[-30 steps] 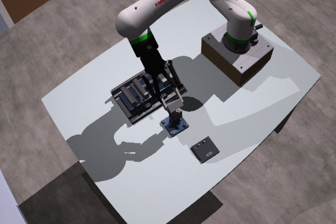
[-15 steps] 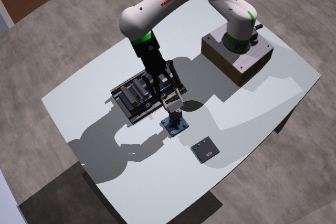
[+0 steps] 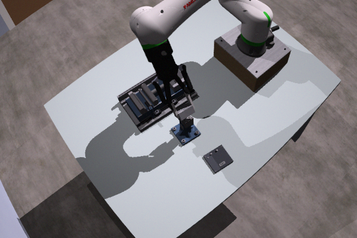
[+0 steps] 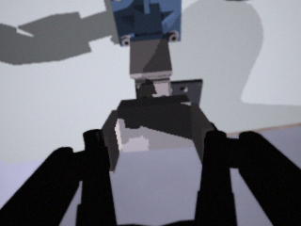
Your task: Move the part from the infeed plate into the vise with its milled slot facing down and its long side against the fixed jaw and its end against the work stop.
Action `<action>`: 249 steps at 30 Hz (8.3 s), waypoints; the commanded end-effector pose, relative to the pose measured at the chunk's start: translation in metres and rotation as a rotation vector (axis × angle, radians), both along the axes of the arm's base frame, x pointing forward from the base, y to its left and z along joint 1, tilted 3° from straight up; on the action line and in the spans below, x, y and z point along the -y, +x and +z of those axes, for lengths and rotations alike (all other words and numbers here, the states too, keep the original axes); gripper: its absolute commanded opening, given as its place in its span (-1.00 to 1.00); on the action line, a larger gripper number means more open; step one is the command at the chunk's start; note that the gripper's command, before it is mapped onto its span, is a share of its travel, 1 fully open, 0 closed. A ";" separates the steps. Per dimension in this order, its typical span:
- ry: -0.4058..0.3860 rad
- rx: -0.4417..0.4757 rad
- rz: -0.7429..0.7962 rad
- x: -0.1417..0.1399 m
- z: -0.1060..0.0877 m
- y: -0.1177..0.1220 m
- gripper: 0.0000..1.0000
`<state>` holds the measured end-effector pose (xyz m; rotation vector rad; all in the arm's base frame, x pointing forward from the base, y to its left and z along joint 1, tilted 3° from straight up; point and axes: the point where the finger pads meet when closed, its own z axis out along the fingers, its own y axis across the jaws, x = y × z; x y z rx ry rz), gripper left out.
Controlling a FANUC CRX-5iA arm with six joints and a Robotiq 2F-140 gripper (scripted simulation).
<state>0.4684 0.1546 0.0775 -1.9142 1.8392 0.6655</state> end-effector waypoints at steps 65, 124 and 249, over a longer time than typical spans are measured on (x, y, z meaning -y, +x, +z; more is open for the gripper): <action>-0.581 0.030 0.022 -0.014 0.005 -0.001 -1.00; -0.609 0.032 0.023 -0.015 0.005 -0.001 -1.00; -0.610 -0.300 -0.955 0.123 0.051 0.073 -1.00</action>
